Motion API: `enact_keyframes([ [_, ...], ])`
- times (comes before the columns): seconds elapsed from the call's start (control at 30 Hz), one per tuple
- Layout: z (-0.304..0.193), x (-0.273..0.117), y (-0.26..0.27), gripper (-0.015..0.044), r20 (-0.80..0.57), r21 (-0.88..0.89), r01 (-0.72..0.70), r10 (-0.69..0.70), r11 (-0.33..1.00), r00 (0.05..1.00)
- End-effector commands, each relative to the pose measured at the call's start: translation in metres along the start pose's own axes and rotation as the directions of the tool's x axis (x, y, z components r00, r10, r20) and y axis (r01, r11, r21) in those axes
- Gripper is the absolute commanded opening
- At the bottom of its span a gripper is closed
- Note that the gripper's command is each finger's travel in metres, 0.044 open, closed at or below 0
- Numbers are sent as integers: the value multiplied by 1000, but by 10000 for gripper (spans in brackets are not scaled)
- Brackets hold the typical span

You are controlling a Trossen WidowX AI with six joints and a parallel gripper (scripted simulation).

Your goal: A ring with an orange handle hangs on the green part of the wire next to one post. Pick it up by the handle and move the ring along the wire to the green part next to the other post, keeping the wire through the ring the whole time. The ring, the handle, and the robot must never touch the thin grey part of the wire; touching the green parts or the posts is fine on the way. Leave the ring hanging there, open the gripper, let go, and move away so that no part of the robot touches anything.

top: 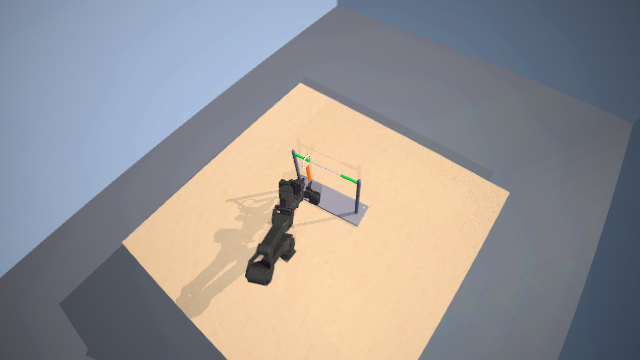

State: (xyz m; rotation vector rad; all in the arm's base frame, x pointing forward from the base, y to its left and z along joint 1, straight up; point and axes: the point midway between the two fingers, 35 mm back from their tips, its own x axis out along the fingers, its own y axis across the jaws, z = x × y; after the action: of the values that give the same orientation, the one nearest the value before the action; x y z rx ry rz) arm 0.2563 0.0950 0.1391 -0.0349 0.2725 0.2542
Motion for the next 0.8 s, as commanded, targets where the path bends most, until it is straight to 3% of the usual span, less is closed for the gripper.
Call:
enact_keyframes([
  [0.0,-1,-8,-1,160,1,4,4,-4,1000,1000],
  [0.77,-3,-19,-2,160,1,5,4,-4,1000,1000],
])
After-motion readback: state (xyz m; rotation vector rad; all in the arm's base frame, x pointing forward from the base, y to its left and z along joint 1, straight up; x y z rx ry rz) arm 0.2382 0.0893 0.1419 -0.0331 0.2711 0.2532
